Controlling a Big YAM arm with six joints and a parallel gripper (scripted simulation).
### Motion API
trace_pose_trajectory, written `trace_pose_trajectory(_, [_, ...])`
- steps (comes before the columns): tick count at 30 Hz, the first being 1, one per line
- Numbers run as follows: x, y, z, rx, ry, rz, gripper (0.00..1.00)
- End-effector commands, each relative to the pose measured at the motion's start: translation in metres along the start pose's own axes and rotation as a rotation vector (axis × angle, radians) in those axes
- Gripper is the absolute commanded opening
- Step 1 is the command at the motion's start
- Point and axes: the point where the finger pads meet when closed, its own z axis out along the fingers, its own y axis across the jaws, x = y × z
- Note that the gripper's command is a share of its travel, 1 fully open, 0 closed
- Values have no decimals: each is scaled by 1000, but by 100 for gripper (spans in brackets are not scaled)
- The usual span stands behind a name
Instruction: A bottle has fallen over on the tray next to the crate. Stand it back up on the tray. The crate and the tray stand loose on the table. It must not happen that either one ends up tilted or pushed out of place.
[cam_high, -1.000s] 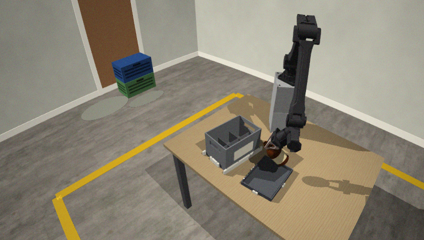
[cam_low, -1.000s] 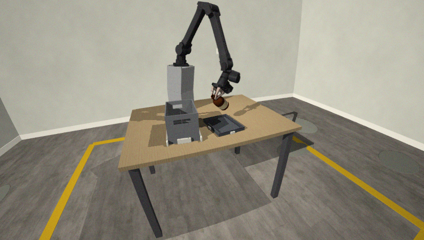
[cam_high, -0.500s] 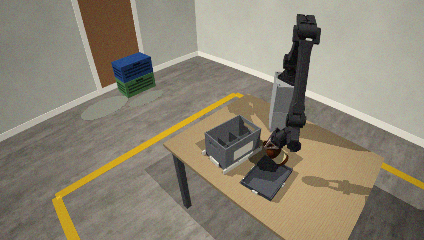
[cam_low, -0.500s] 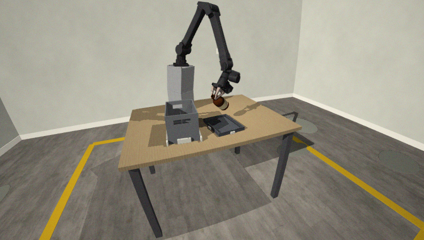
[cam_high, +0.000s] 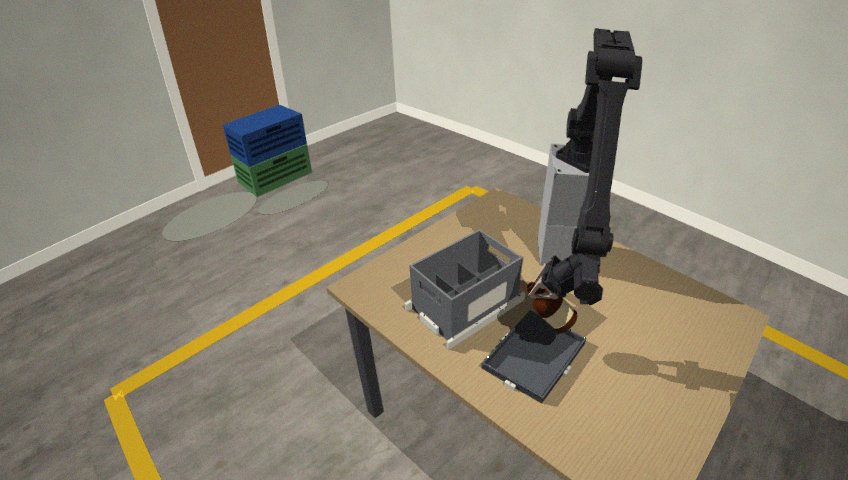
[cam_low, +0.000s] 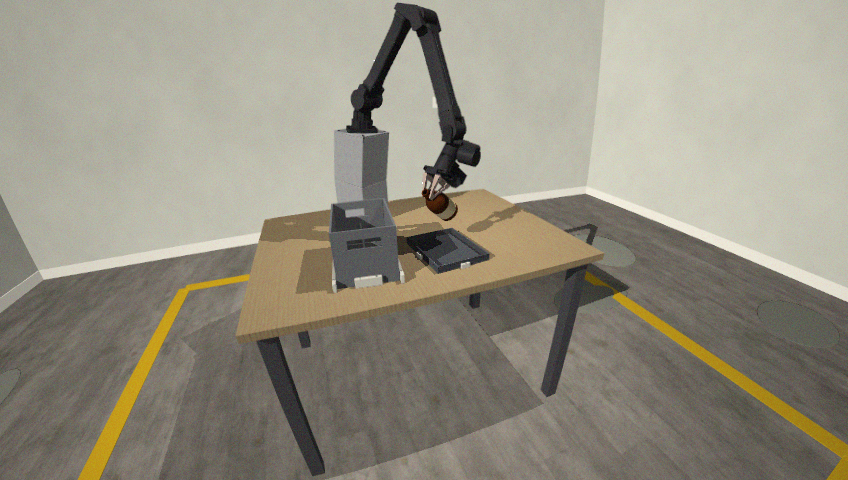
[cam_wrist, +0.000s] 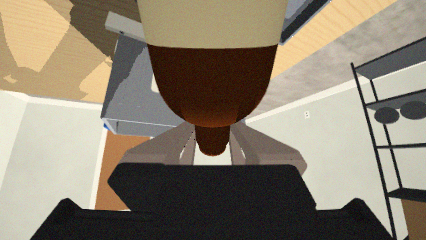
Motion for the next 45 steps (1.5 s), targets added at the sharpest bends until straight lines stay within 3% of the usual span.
trace_pose_trajectory(1, [-5, -12, -6, 15, 7, 8, 0])
trace_pose_trajectory(18, [-6, -8, -3, 4, 93, 4, 0])
trace_pose_trajectory(23, [3, -19, -14, 29, 107, 33, 0])
trace_pose_trajectory(25, [-6, -8, -4, 7, 127, 4, 0])
trace_pose_trajectory(31, [-1, -16, -13, 27, 153, 21, 0])
trace_pose_trajectory(34, [-5, -9, -5, 11, 168, 7, 0])
trace_pose_trajectory(45, [-1, -14, -10, 21, 172, 19, 0])
